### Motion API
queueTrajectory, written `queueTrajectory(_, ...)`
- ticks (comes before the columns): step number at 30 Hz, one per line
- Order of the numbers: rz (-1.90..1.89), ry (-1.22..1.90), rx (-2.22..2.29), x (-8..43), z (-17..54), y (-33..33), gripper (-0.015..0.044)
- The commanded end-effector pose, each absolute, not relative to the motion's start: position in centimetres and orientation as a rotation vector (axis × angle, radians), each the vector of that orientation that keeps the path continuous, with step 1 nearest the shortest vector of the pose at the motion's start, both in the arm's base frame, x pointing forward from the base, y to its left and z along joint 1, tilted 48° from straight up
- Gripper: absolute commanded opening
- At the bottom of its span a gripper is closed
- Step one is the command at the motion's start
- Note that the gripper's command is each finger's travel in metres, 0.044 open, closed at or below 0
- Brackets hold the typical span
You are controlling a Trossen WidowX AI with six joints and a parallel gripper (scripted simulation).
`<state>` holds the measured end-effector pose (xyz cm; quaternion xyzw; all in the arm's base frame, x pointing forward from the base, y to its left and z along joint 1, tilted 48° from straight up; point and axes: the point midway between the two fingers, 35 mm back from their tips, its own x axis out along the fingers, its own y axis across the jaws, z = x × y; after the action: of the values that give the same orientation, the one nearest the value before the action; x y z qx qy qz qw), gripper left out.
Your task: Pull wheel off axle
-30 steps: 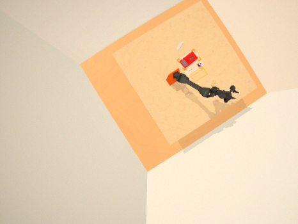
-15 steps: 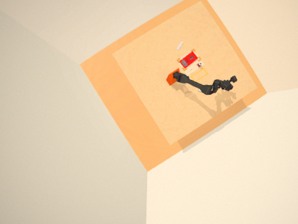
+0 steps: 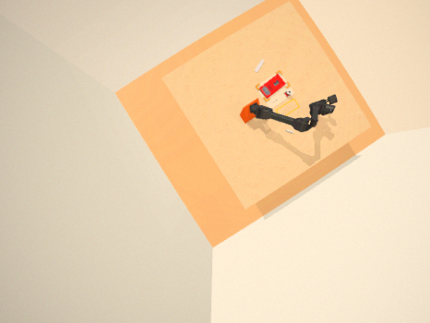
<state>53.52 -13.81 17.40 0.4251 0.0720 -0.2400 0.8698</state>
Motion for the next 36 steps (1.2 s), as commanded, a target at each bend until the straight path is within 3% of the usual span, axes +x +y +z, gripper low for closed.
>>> queueTrajectory(1, -0.581, 0.249, 0.953, 53.2, 14.4, -11.4, 0.0300)
queueTrajectory(19, -1.094, 0.607, 0.915, 44.5, 2.9, -1.4, 0.0300)
queueTrajectory(29, -1.352, 0.589, 0.594, 36.6, 2.0, 2.4, 0.0300)
queueTrajectory(36, -1.361, 0.580, 0.568, 36.1, 2.2, 2.5, 0.0300)
